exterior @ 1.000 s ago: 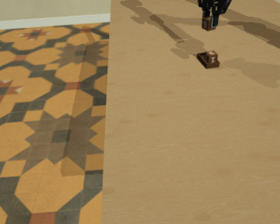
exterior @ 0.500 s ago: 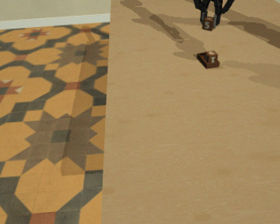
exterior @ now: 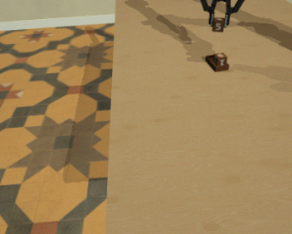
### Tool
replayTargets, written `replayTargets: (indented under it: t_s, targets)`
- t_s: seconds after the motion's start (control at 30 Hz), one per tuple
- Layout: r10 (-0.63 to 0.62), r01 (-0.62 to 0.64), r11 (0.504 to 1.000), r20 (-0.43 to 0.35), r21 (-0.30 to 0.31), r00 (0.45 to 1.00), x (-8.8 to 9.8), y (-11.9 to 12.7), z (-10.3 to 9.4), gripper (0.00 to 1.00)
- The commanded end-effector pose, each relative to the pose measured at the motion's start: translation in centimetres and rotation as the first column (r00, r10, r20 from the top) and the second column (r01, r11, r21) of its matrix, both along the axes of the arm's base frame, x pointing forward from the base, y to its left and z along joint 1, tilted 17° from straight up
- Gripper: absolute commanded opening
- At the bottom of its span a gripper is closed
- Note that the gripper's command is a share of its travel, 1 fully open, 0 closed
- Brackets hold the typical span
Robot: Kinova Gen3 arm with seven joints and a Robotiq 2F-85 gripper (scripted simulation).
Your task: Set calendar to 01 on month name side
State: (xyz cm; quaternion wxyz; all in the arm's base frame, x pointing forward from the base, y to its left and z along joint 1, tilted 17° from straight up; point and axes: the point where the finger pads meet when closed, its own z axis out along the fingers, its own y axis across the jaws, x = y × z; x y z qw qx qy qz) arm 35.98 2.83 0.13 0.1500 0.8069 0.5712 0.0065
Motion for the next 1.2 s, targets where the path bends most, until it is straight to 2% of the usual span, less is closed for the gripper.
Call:
replayTargets:
  t_s: [0.0, 0.47, 1.17]
  targets:
    - [0.052, -0.052, 0.999, -0.015, -0.011, 0.999, 0.01, -0.02, 0.07, 0.28]
    - [0.299, -0.304, 0.952, -0.085, -0.047, 0.950, -0.02, -0.02, 0.06, 0.28]
    - [0.426, -0.435, 0.898, -0.127, -0.059, 0.896, -0.03, -0.02, 0.06, 0.28]
